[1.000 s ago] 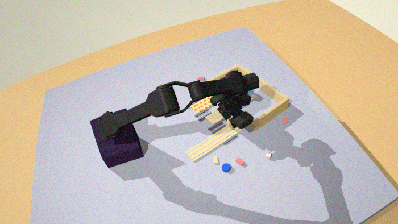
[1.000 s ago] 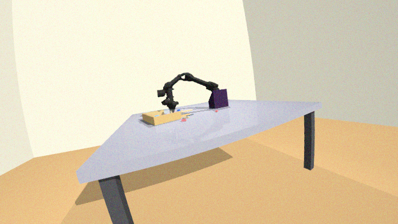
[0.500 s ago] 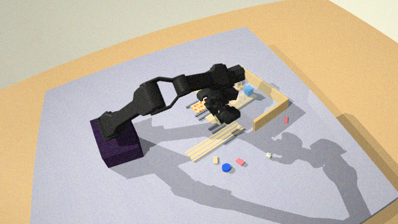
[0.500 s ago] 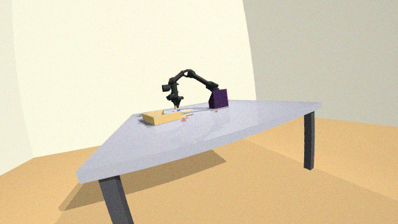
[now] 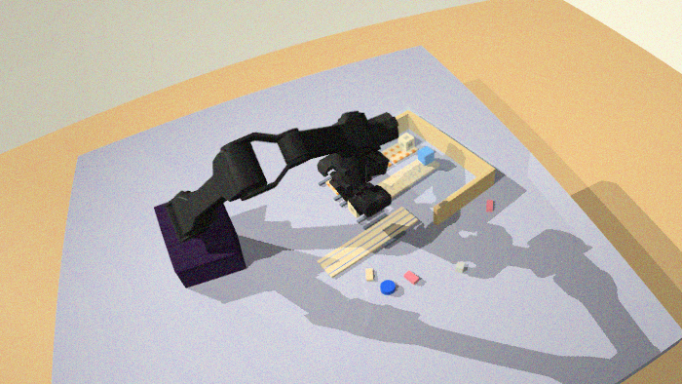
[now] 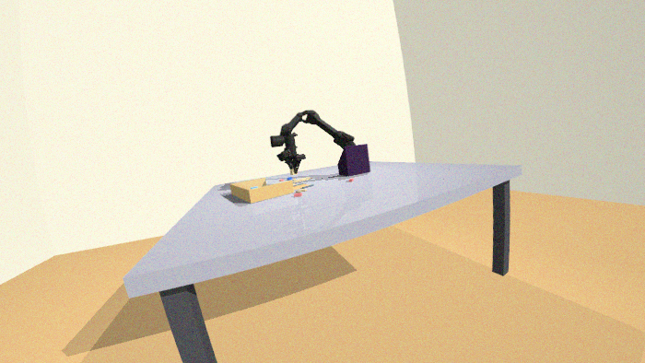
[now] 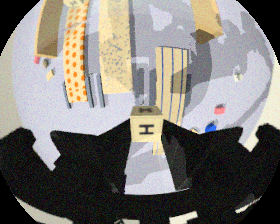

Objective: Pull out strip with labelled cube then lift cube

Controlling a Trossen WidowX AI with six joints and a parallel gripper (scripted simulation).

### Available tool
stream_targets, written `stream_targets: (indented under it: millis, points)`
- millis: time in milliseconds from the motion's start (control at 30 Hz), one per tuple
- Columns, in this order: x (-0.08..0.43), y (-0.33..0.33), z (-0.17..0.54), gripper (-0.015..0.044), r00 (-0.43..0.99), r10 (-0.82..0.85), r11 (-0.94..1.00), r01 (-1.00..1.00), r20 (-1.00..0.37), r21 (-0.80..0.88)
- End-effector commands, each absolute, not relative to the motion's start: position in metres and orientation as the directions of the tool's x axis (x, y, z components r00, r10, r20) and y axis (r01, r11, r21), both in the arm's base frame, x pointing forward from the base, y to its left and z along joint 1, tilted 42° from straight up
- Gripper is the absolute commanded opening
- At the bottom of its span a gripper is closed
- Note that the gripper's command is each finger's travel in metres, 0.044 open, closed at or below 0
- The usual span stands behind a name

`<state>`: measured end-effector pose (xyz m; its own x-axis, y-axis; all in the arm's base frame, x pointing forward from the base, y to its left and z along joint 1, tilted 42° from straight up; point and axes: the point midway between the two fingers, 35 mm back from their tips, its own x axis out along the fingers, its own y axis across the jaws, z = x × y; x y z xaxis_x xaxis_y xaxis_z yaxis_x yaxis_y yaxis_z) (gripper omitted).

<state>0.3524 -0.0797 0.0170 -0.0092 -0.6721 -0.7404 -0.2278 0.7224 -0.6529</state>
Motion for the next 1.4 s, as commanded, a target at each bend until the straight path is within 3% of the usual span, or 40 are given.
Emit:
stream_targets:
  millis: [0, 433, 1367]
  points:
    - [0.342, -0.077, 0.018, 0.0, -0.002, -0.674, 0.721, -0.221, -0.739, -0.657]
    - [0.298, -0.071, 0.01, 0.0, -0.002, -0.673, 0.721, -0.224, -0.739, -0.656]
    - [0.297, -0.047, 0.037, 0.0, -0.002, -0.672, 0.722, -0.224, -0.74, -0.655]
